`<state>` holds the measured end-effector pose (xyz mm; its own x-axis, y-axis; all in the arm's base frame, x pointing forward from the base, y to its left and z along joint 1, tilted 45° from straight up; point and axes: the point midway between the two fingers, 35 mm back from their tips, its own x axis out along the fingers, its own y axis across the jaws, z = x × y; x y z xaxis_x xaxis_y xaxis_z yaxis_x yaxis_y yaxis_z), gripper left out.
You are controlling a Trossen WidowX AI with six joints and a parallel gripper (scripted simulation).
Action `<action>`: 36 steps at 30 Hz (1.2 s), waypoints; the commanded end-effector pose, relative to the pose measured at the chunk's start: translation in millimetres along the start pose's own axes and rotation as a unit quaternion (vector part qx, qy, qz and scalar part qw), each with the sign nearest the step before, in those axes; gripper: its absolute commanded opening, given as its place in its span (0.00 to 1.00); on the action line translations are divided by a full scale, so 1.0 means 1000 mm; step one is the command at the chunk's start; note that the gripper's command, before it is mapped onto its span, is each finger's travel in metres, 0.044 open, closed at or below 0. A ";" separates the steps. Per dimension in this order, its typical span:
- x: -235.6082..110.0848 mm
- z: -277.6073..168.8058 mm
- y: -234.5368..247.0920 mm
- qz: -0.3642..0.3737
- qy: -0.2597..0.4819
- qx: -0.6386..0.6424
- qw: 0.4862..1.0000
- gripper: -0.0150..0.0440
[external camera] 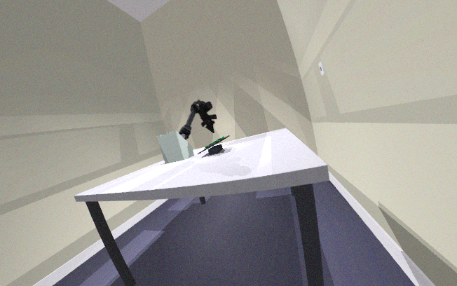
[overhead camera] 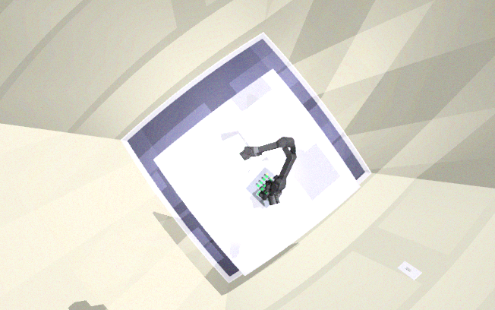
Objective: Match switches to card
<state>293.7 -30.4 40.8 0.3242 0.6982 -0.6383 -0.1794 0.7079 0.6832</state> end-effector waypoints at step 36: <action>0.056 0.001 -0.060 0.001 0.011 -0.002 1.000 0.25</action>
<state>323.8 -38.2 -31.4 0.3068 0.6976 -0.6475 -0.1911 0.7116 0.6761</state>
